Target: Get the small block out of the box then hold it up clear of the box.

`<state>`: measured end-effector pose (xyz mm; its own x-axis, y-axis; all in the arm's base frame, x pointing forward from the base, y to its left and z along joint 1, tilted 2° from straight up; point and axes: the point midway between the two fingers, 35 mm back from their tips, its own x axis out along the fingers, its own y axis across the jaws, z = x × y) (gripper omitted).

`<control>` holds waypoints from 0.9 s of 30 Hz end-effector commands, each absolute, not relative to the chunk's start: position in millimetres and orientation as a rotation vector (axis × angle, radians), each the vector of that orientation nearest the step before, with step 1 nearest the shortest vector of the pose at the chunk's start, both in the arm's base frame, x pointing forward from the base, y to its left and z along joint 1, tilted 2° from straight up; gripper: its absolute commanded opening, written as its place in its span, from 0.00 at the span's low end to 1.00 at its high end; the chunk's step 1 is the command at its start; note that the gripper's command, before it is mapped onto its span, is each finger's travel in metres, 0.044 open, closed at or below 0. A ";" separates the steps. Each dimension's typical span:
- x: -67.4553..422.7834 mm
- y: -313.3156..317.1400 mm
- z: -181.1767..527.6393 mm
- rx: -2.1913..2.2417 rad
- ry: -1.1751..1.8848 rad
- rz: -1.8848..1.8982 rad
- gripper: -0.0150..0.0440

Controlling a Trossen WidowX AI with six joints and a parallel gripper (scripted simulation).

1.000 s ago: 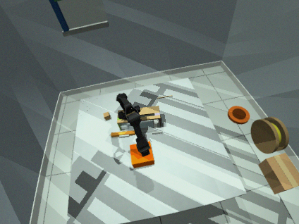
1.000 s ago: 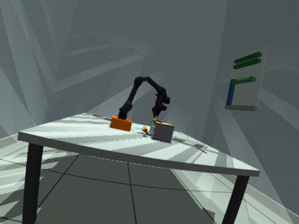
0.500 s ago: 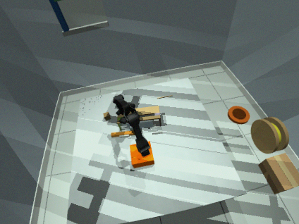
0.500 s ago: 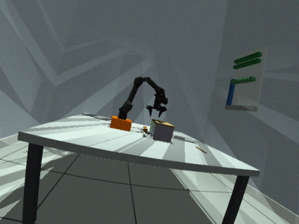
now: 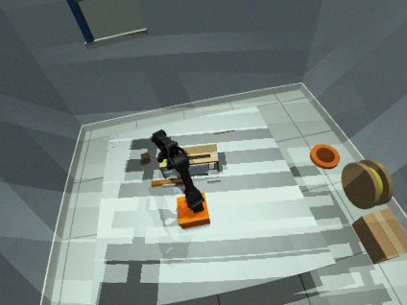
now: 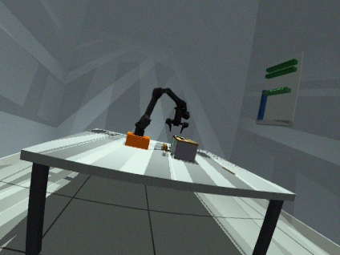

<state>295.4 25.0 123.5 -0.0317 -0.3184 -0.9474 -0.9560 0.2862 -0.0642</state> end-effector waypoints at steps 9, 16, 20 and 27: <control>295.6 24.5 110.2 -1.228 1.561 0.812 0.93; 297.1 24.4 98.8 -1.228 1.561 0.812 0.93; 297.7 24.2 92.2 -1.228 1.561 0.812 0.93; 298.5 23.9 80.9 -1.228 1.561 0.812 0.93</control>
